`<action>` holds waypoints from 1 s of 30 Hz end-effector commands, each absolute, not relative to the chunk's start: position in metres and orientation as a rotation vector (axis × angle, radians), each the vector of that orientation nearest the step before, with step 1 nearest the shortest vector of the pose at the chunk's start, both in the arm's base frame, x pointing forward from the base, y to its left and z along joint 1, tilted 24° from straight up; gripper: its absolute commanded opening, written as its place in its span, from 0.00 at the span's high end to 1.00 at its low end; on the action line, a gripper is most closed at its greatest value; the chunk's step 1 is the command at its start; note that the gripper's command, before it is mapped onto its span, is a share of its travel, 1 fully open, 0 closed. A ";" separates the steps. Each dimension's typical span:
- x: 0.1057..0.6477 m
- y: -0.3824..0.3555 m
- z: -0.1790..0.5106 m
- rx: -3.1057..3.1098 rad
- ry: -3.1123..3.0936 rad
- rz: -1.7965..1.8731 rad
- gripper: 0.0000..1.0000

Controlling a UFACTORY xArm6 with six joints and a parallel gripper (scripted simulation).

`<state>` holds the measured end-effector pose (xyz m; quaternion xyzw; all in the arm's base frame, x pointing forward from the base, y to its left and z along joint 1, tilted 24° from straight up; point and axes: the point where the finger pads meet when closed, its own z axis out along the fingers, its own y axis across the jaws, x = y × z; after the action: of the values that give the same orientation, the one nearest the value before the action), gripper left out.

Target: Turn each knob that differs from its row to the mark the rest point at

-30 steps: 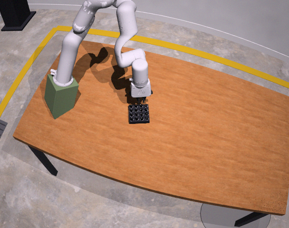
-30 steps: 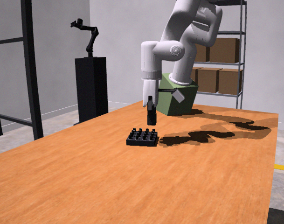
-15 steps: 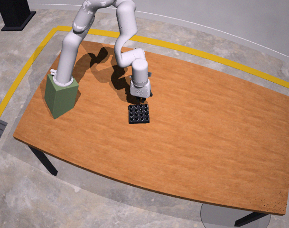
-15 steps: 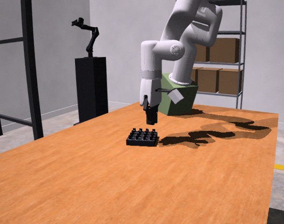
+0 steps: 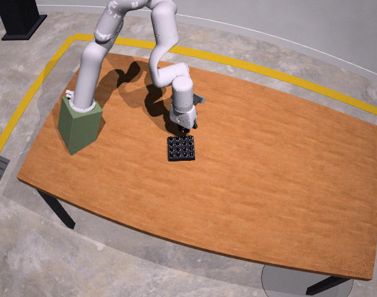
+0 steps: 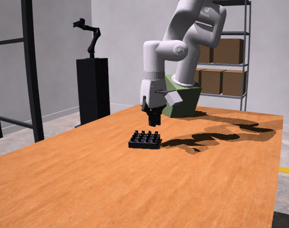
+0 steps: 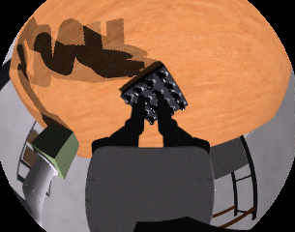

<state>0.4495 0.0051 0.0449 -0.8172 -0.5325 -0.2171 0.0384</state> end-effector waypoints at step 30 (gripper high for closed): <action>0.449 0.003 0.050 -2.814 -0.554 -0.516 0.81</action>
<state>0.4481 0.0039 0.0484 -0.9428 -0.2504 -0.1938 0.1044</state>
